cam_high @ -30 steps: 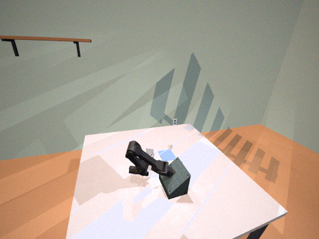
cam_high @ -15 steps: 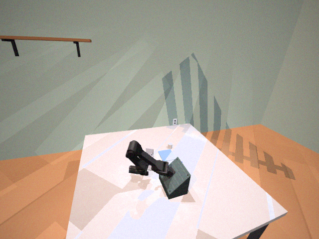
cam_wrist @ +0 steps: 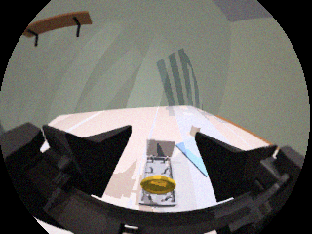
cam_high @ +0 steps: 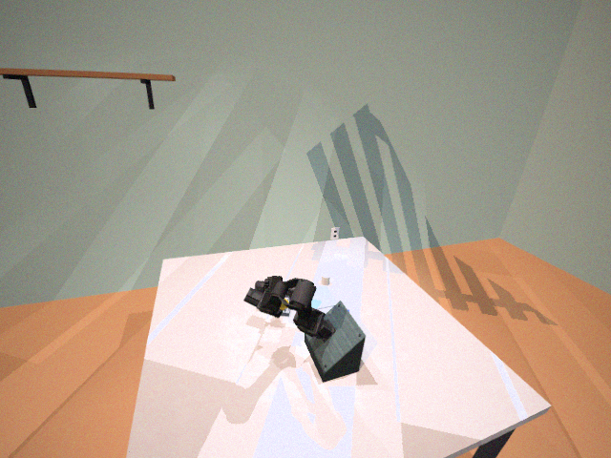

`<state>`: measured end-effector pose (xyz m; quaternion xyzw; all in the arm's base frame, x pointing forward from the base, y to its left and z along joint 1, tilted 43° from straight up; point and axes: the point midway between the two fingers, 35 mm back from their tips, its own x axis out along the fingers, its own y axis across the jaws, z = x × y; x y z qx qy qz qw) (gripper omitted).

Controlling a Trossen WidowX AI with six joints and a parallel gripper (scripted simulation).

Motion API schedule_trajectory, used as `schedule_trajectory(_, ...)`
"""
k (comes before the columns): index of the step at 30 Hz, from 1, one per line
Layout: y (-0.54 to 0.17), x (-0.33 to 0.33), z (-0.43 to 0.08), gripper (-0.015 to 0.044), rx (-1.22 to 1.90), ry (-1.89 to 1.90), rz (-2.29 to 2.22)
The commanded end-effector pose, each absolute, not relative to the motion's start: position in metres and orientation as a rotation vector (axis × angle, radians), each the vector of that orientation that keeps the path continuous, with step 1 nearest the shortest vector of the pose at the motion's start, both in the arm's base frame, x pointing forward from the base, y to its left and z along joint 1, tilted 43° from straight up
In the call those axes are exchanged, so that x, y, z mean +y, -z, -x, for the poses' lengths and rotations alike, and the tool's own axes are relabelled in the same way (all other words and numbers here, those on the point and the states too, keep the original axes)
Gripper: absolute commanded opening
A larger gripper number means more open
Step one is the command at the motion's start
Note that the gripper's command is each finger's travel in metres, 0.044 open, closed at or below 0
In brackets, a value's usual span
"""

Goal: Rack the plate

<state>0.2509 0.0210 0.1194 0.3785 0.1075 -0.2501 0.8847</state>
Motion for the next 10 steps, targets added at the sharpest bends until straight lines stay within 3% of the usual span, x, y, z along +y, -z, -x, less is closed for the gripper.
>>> schedule_trajectory(1, -0.131, 0.012, -0.248, 0.0400, 0.218, 0.510, -0.776)
schedule_trajectory(10, -0.123, 0.000, -0.256, 0.0400, 0.363, 0.555, -0.603)
